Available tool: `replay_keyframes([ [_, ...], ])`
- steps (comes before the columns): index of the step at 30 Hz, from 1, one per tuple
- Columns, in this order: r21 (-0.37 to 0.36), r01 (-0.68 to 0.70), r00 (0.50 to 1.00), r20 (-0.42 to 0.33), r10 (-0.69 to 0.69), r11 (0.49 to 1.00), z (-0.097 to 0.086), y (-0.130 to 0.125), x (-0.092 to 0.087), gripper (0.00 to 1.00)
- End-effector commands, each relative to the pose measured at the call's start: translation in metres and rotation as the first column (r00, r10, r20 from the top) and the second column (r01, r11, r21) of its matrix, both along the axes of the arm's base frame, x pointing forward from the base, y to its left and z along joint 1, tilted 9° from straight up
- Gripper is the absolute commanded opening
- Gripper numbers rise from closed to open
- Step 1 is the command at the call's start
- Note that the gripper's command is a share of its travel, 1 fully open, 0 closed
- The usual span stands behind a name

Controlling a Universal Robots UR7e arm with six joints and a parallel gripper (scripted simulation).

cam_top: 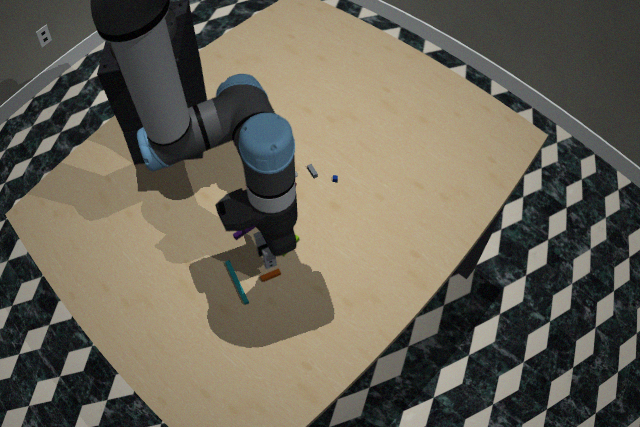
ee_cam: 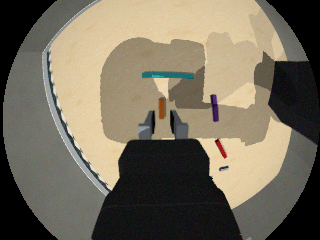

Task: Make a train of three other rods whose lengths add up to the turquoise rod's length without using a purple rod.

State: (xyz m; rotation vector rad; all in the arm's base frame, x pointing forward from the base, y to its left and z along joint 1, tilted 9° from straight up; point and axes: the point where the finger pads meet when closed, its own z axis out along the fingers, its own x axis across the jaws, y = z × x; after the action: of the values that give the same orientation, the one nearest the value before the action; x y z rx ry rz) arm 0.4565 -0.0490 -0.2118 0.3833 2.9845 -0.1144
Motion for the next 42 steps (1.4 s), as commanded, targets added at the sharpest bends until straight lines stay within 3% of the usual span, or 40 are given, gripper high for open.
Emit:
replay_keyframes([
  [1,0.001,-0.002,1.0,0.001,0.002,1.0,-0.001,0.0,0.0,0.54],
  [12,0.0,-0.001,1.0,0.003,0.001,1.0,-0.008,-0.001,0.003,0.54],
  [42,0.0,-0.001,1.0,0.003,0.001,1.0,-0.047,-0.005,0.009,0.54],
])
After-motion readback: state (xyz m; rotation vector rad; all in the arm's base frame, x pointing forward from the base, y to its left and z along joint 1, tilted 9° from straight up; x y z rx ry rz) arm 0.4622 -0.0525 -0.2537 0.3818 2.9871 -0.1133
